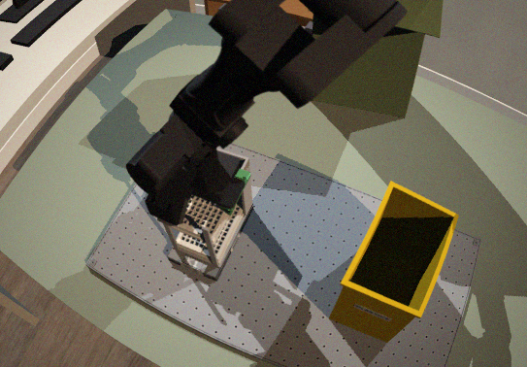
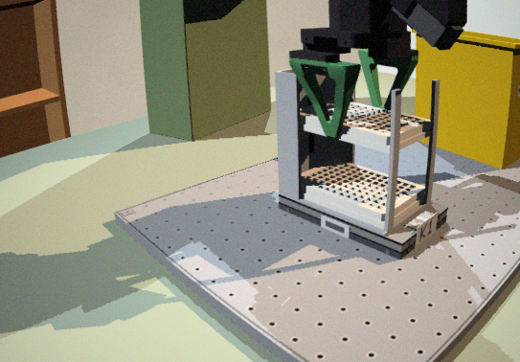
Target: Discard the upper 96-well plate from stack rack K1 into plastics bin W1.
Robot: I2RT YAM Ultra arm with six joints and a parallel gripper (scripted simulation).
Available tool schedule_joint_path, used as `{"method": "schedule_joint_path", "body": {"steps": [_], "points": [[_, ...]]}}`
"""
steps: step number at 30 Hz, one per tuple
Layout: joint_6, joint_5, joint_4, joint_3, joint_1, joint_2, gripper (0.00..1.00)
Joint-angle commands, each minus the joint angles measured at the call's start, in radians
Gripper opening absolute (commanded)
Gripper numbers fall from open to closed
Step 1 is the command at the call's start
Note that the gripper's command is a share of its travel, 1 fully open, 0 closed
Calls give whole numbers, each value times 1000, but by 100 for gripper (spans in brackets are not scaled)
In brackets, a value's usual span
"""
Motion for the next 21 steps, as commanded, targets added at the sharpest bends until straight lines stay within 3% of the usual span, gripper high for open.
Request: {"method": "schedule_joint_path", "body": {"steps": [1,21], "points": [[-8,-23,-19,-6,-21,-25,0],[-47,-62,-91,-52,-72,-120,0]]}}
